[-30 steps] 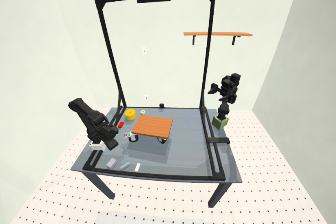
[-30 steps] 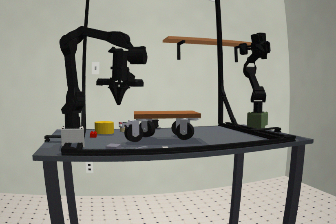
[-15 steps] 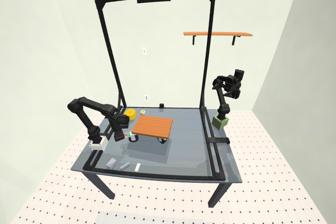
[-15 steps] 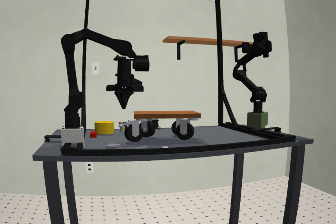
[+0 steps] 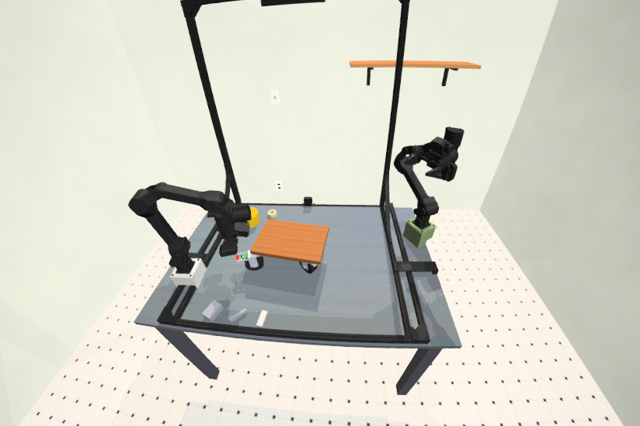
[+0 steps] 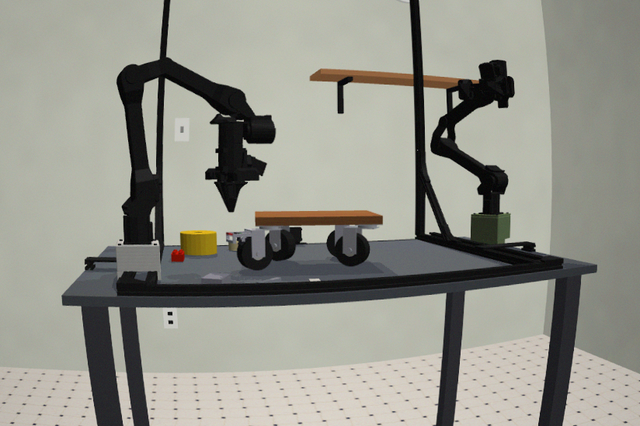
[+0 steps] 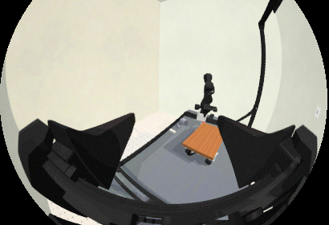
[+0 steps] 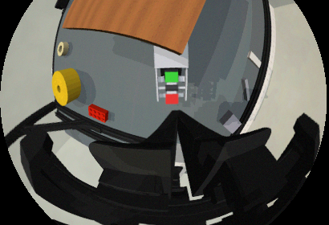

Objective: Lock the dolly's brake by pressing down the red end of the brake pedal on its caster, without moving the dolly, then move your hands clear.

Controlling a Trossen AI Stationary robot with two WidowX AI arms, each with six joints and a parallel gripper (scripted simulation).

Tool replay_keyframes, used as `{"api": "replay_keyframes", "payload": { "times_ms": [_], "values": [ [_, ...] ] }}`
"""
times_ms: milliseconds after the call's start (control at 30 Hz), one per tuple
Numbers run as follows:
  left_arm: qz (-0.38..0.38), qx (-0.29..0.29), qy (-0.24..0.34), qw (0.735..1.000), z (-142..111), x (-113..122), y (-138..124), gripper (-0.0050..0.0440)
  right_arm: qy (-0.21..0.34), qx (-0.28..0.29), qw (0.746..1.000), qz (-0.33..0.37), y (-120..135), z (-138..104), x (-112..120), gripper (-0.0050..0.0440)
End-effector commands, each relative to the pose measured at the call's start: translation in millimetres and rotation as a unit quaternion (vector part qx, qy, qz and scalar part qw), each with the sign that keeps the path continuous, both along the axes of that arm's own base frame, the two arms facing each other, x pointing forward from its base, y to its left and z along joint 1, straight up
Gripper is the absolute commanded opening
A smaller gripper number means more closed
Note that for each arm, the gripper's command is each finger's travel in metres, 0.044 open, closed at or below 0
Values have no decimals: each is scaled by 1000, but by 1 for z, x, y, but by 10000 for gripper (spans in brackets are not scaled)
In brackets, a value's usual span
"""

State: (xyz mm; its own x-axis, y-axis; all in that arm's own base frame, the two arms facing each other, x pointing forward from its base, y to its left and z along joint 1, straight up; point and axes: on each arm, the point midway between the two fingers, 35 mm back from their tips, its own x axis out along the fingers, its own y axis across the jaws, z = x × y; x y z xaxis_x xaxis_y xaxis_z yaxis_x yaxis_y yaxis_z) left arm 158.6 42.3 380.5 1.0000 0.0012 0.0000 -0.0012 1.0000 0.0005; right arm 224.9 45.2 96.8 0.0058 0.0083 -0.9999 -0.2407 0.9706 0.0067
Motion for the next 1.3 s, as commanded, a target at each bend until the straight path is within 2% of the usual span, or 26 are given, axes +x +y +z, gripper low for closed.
{"api": "replay_keyframes", "payload": {
  "times_ms": [0, 700, 1267],
  "values": [
    [-1, 0, 0, 1000, 0, -1, -2, 440, 3, -4, 1000, -9, 2, -3, -2, 0],
    [-1, 0, 0, 1000, 0, -1, -2, 440, 3, -4, 1000, -9, 2, -4, -2, 0],
    [-1, 0, 0, 1000, 0, -1, -2, 440, 3, -4, 1000, -9, 2, -26, -2, 0]
  ]
}}
